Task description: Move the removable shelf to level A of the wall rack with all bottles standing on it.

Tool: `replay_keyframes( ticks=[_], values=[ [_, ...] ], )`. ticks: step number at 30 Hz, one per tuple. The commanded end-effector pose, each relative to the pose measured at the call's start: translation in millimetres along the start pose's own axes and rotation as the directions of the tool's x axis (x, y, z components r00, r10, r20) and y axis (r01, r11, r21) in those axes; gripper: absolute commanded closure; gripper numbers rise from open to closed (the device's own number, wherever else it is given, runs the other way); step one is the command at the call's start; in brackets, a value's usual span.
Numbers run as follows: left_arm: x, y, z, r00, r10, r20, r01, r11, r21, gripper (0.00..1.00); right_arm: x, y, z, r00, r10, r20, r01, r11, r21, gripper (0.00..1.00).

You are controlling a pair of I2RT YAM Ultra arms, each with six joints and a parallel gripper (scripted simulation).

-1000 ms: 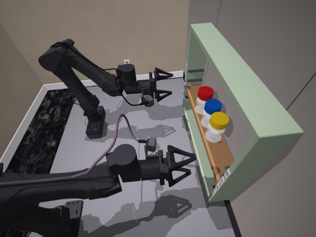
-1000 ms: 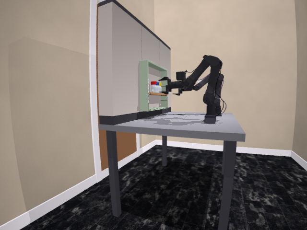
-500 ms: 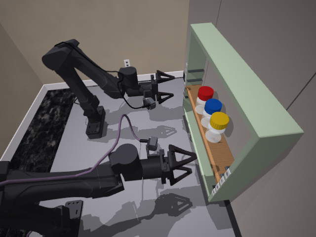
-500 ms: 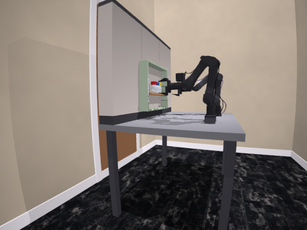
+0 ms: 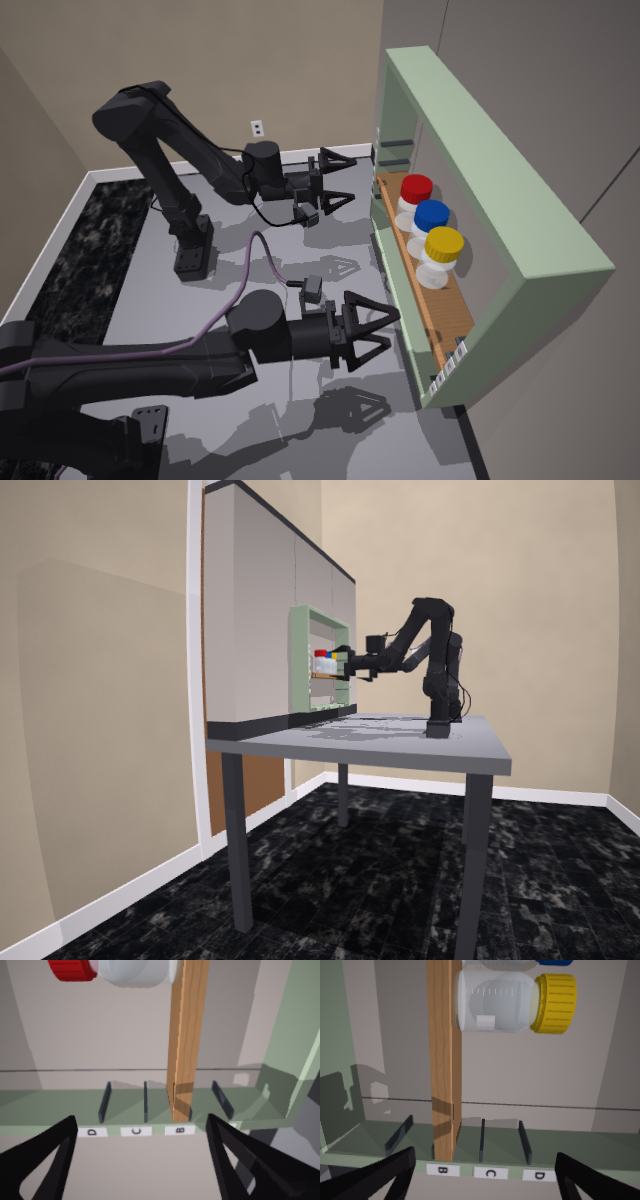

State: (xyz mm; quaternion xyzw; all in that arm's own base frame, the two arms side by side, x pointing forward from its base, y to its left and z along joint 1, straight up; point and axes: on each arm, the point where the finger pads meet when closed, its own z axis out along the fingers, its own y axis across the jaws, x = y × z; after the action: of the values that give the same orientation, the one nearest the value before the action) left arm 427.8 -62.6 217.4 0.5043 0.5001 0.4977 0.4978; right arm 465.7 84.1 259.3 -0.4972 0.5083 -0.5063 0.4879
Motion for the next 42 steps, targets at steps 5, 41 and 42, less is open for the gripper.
replay_keyframes(
  ticks=[5, 41, 42],
  values=[
    [-5, -7, 1, 1.0, -0.004, -0.003, 0.004, 1.0, -0.009, 0.0, -7, 8, 2, 1.0, 0.007, -0.001, -0.007, 1.0, 0.011, 0.0],
    [-23, -39, 10, 1.0, -0.004, -0.003, 0.004, 1.0, -0.009, 0.0, -24, 40, 11, 1.0, 0.007, -0.001, -0.007, 1.0, 0.011, 0.0],
    [-23, -40, 11, 1.0, -0.004, -0.003, 0.004, 1.0, -0.009, 0.0, -24, 41, 11, 1.0, 0.007, -0.001, -0.007, 1.0, 0.011, 0.0]
  ],
)
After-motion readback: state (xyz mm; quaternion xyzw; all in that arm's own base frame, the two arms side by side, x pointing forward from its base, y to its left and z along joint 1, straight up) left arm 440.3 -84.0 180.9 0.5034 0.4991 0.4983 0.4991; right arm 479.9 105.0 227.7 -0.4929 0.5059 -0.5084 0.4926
